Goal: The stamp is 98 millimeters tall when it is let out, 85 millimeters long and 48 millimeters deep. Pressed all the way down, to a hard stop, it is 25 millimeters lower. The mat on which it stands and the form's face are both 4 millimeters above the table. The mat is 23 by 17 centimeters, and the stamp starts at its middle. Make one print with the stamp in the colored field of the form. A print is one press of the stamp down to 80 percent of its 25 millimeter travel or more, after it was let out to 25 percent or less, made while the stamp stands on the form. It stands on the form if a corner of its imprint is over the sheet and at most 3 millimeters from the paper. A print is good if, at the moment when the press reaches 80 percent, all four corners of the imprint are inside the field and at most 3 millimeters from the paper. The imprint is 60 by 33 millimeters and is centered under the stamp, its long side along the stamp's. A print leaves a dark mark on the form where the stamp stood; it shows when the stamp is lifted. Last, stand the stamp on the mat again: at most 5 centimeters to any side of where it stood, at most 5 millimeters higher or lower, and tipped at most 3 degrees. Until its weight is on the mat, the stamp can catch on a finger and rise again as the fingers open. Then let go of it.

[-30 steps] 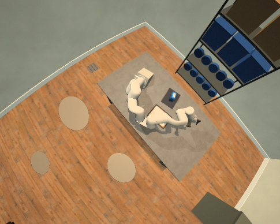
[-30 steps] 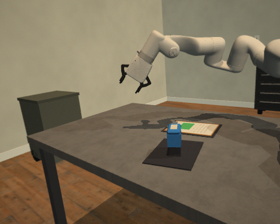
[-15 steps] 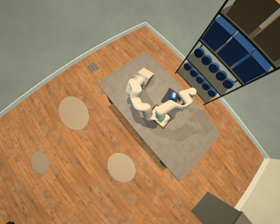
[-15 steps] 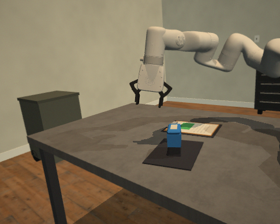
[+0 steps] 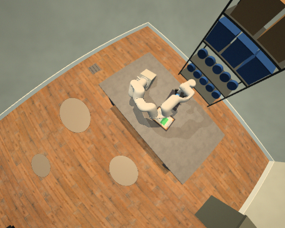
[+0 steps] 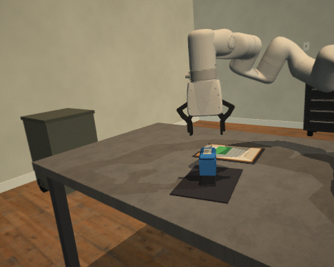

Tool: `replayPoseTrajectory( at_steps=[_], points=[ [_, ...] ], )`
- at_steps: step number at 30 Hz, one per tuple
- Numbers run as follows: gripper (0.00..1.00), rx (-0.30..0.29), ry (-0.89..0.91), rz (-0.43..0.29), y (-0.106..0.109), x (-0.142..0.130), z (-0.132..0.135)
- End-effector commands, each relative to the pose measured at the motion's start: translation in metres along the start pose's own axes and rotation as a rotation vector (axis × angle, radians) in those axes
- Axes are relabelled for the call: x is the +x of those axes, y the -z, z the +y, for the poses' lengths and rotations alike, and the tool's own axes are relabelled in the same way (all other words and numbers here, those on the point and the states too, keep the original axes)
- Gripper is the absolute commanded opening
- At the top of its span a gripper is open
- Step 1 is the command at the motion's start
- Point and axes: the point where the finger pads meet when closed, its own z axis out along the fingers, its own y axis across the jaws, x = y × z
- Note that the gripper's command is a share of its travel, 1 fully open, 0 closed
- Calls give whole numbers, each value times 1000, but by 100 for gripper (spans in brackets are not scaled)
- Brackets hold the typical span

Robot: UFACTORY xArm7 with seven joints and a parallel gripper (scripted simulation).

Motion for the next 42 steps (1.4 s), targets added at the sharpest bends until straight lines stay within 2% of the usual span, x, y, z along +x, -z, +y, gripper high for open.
replayPoseTrajectory(
  at_steps=[1, 13, 16, 18, 20, 22, 29, 33, 35, 38, 42],
  points=[
    [100, 4, 4, -2, 3, -2, 1],
    [100, 4, 4, -2, 3, -2, 1],
    [100, 5, 3, -1, 22, -2, 0],
    [100, 5, 3, -1, 22, -2, 0],
    [100, 5, 3, -2, 42, -2, 1],
    [100, 4, 4, -3, 52, -2, 1],
    [100, 5, -14, -3, 53, 1, 1],
    [100, 8, -171, -8, 55, 27, -1],
    [100, 8, -171, -8, 55, 27, -1],
    [100, 11, -416, -14, 58, 67, -1],
    [100, 5, -642, -14, 59, 130, 8]
  ],
)
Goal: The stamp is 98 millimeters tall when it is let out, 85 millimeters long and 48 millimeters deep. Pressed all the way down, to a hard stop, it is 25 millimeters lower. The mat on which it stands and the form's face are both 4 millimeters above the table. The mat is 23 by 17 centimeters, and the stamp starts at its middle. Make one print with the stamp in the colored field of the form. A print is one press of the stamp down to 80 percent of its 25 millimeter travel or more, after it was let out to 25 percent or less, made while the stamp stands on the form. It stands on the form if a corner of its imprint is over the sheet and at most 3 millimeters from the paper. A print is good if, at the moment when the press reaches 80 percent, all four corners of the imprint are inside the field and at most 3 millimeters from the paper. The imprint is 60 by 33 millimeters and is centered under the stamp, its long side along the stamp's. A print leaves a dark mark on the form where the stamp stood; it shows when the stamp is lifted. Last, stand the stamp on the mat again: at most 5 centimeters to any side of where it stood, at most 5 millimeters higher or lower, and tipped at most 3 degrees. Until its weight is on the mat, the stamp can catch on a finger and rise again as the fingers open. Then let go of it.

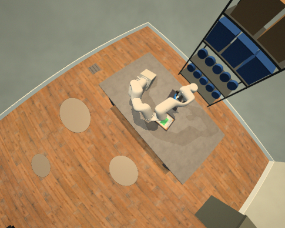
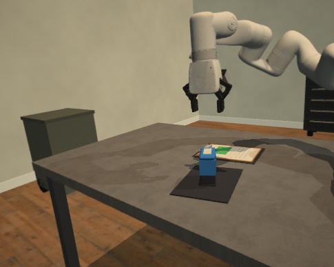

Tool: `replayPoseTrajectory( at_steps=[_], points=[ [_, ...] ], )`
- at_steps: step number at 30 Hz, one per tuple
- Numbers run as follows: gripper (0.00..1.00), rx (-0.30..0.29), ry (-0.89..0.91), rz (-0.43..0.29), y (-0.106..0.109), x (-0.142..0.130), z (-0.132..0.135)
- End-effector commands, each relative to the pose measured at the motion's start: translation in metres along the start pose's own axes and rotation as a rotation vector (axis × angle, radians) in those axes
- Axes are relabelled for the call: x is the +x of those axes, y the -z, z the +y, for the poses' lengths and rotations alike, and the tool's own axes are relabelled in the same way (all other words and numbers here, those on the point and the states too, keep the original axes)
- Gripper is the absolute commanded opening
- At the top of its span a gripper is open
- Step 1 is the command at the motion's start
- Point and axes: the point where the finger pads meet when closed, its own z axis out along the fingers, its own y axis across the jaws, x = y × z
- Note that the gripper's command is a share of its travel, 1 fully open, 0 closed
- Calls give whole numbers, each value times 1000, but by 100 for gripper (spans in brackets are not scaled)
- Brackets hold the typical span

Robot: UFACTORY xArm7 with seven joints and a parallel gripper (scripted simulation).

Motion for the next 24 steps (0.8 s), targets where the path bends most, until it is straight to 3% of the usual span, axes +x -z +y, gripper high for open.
replayPoseTrajectory(
  at_steps=[1, 8, 10, 11, 13, 21, 24],
  points=[
    [100, 8, -279, -14, 5, 66, -19],
    [100, -7, -714, 6, 0, 171, -25],
    [100, -7, -714, 6, 0, 171, -25],
    [100, -9, -892, 11, -1, 188, -24],
    [100, -11, -976, 13, -2, 199, -23],
    [100, 3, -1421, -9, -3, 205, -22],
    [100, 9, -1451, -10, -35, 204, -25]
  ],
)
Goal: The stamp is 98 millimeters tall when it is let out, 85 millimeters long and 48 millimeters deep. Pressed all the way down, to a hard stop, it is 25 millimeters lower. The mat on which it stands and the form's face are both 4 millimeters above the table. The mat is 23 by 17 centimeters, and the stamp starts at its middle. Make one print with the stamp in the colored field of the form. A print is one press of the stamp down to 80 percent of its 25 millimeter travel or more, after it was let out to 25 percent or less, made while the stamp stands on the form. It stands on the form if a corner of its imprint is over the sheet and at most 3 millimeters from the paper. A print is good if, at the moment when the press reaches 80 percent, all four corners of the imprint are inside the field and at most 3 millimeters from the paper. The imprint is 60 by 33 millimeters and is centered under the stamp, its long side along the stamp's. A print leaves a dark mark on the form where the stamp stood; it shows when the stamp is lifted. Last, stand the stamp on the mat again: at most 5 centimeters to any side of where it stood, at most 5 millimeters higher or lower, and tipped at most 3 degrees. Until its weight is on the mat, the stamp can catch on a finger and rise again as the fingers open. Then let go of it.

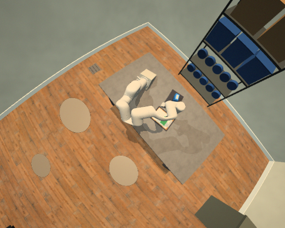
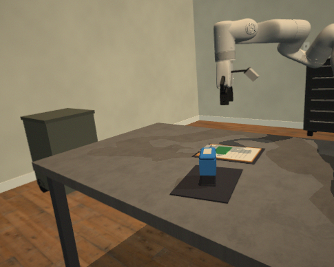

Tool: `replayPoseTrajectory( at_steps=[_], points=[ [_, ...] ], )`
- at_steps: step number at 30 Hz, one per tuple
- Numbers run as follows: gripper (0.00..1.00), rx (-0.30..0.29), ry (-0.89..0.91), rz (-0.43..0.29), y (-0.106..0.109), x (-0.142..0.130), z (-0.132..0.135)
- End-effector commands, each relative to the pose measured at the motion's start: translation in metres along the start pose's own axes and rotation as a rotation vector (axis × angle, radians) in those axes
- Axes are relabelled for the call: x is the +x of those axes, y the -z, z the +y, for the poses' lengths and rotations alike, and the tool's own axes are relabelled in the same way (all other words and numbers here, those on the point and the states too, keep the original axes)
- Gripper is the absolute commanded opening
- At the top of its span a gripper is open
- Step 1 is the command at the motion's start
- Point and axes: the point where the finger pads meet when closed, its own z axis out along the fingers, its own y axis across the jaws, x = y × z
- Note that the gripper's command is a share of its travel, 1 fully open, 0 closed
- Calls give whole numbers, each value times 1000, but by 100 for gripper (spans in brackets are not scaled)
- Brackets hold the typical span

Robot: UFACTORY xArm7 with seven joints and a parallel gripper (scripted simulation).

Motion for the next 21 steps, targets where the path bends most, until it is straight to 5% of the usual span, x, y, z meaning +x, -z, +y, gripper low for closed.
replayPoseTrajectory(
  at_steps=[1, 3, 6, 21],
  points=[
    [100, 14, -104, -18, -46, -3, -3],
    [100, 14, -104, -18, -46, -3, -3],
    [100, 11, -101, -17, -77, -1, -3],
    [100, 11, -101, -17, -78, -1, -3]
  ],
)
